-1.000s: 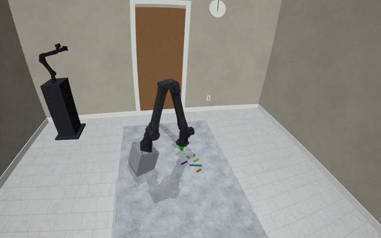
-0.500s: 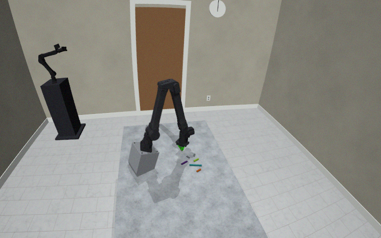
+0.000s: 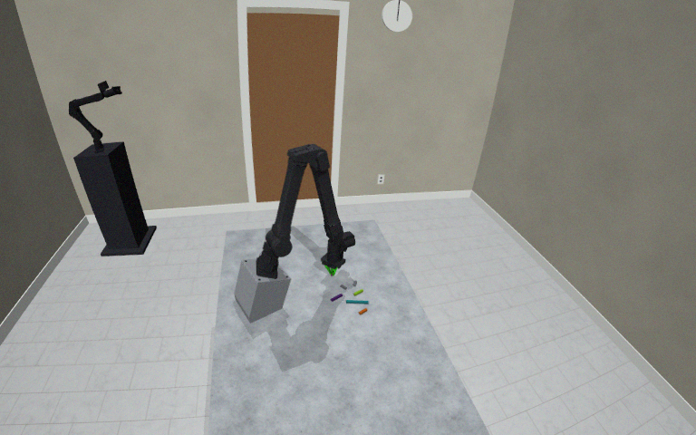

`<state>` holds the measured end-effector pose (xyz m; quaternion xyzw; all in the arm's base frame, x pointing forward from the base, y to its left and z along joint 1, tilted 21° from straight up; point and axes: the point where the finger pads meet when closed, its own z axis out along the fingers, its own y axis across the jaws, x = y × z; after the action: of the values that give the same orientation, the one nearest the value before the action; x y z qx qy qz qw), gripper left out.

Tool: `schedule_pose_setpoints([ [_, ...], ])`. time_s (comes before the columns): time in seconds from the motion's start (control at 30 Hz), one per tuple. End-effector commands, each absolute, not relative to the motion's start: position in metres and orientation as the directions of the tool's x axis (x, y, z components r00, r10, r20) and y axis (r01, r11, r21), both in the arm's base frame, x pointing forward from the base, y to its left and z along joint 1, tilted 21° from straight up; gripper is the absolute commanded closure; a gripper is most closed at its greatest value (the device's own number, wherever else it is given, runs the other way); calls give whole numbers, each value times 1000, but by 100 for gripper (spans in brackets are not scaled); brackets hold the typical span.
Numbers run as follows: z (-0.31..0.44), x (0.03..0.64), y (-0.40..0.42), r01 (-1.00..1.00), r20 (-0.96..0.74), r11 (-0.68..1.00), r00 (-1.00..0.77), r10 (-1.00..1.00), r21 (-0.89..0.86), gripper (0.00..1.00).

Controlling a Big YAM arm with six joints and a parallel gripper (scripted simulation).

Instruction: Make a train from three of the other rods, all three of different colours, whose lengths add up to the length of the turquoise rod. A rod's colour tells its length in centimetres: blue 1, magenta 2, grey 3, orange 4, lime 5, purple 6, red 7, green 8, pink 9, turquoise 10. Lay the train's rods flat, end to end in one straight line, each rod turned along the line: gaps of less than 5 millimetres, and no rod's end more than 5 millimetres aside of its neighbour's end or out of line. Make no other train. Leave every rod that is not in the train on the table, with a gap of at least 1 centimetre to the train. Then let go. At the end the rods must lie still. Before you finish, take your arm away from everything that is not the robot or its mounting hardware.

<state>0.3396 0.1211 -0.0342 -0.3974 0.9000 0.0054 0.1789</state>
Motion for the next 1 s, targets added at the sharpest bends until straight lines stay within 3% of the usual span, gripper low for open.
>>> schedule_pose_setpoints([
  [0.0,-25,349,128,-712,-353,687,-612,-708,-145,96],
  [0.97,-30,350,129,-713,-349,686,-612,-709,-143,96],
])
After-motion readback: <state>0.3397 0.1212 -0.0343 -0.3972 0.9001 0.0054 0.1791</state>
